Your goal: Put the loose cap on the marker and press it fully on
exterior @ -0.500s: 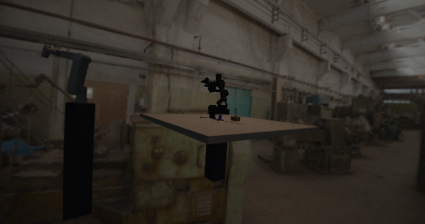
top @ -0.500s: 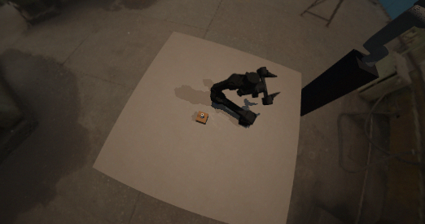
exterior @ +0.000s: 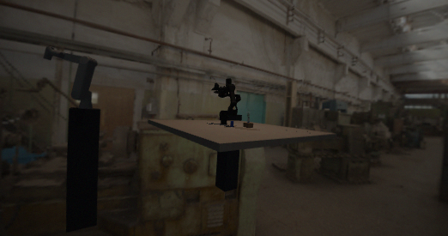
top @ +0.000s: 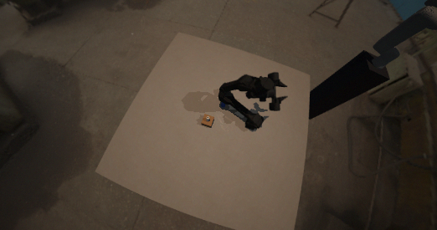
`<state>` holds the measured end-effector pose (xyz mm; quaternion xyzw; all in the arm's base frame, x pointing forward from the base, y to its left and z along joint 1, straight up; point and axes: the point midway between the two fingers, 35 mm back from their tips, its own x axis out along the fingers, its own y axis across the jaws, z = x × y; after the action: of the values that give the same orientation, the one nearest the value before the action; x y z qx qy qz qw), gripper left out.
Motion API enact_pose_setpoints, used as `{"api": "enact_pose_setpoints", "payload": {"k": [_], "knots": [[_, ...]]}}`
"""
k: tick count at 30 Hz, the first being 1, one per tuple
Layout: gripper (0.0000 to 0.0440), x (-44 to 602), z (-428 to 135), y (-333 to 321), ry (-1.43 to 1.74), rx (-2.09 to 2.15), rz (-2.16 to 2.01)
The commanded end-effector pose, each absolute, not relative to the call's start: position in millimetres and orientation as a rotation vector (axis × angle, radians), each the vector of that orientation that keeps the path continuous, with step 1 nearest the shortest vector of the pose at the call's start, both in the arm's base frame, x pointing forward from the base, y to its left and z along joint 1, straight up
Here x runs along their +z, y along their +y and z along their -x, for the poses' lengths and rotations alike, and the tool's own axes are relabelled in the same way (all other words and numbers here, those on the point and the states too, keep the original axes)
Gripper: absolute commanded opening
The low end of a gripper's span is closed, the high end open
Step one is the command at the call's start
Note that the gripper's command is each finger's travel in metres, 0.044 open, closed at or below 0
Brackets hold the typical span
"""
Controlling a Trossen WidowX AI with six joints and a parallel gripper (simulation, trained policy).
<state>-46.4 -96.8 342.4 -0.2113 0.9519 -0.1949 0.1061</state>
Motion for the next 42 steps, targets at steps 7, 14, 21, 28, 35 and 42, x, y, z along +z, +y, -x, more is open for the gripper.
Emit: {"api": "enact_pose_setpoints", "payload": {"k": [7, 14, 21, 28, 35, 42], "knots": [[0.0258, 327, 59, -92, 2.737, -0.6, 0.517], [0.0273, 316, 69, -86, 2.694, -0.623, 0.428], [0.0287, 307, 78, -80, 2.655, -0.647, 0.334], [0.0299, 299, 86, -71, 2.617, -0.672, 0.238], [0.0307, 292, 95, -62, 2.58, -0.698, 0.138], [0.0311, 285, 102, -50, 2.544, -0.724, 0.038]]}}
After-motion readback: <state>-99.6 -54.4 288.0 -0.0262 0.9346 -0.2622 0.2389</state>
